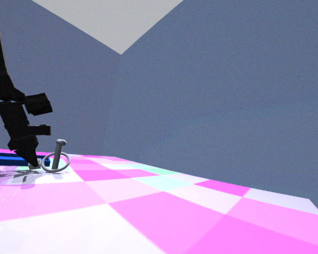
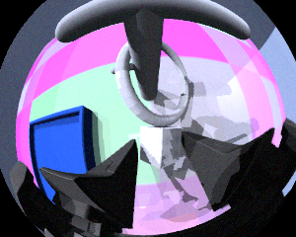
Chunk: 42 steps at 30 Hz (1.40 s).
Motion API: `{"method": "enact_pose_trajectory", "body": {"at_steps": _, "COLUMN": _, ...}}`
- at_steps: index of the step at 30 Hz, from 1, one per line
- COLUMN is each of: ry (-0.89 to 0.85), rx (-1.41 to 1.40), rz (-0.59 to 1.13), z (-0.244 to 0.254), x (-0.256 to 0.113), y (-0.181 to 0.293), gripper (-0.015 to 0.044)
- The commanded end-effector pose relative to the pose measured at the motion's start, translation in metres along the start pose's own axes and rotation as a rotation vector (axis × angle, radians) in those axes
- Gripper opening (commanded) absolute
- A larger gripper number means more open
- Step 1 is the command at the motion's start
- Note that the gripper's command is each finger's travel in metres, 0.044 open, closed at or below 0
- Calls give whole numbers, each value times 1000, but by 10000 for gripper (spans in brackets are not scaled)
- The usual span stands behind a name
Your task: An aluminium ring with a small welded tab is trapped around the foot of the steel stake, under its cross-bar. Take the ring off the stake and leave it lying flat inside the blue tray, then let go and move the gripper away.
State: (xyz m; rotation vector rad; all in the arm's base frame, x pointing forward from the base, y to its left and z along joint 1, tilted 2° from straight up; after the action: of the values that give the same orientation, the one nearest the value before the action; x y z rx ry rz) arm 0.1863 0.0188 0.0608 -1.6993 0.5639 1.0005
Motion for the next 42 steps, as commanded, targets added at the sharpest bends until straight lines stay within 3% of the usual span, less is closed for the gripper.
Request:
{"method": "enact_pose_trajectory", "body": {"at_steps": 1, "ry": 2, "rx": 6, "rz": 2, "z": 0, "x": 4, "y": 2, "gripper": 200}}
{"method": "enact_pose_trajectory", "body": {"at_steps": 30, "ry": 0, "rx": 0, "rz": 1, "z": 0, "x": 1, "y": 0, "gripper": 0}}
{"method": "enact_pose_trajectory", "body": {"at_steps": 42, "ry": 2, "rx": 4, "rz": 1, "z": -2, "x": -13, "y": -9, "gripper": 0}}
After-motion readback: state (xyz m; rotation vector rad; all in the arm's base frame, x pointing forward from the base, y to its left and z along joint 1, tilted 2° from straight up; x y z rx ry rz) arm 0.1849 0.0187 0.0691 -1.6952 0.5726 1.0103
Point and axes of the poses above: the point midway between the two fingers, 35 mm back from their tips, its own x axis out along the fingers, its own z axis across the jaws, y = z × x, the point moved 9 cm from there along -x, back along the fingers, and after that the axes turned 13 degrees about -x, right-handed, at the moved point
